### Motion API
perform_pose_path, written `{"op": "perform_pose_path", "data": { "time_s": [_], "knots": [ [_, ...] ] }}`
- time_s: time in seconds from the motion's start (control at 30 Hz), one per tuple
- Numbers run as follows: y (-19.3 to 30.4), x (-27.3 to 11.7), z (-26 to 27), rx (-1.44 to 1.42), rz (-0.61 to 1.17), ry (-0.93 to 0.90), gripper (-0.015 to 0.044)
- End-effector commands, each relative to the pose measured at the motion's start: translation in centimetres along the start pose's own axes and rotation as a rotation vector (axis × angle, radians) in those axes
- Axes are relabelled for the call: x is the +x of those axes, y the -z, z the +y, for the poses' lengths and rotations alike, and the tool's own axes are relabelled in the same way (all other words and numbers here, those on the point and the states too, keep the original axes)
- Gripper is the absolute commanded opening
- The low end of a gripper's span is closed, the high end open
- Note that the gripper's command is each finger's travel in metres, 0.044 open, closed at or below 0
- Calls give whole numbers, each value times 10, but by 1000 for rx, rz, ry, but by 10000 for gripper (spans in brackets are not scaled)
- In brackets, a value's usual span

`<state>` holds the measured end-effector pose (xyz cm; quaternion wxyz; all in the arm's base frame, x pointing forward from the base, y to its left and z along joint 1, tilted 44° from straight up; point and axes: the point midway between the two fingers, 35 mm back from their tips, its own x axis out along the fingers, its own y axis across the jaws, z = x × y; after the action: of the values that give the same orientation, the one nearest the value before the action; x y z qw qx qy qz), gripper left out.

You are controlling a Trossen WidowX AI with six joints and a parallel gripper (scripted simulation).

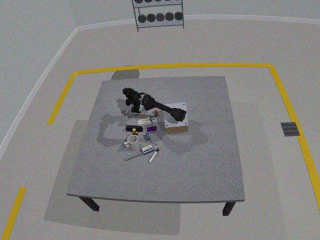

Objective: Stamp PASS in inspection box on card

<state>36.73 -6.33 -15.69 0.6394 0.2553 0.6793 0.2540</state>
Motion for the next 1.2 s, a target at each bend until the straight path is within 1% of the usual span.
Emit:
{"op": "perform_pose_path", "data": {
  "time_s": [0.0, 1.17],
  "knots": [
    [0, -3, 0, -4, 2, 4, 0],
    [0, -20, -1, -4, 2, 9, 0]
  ]
}}
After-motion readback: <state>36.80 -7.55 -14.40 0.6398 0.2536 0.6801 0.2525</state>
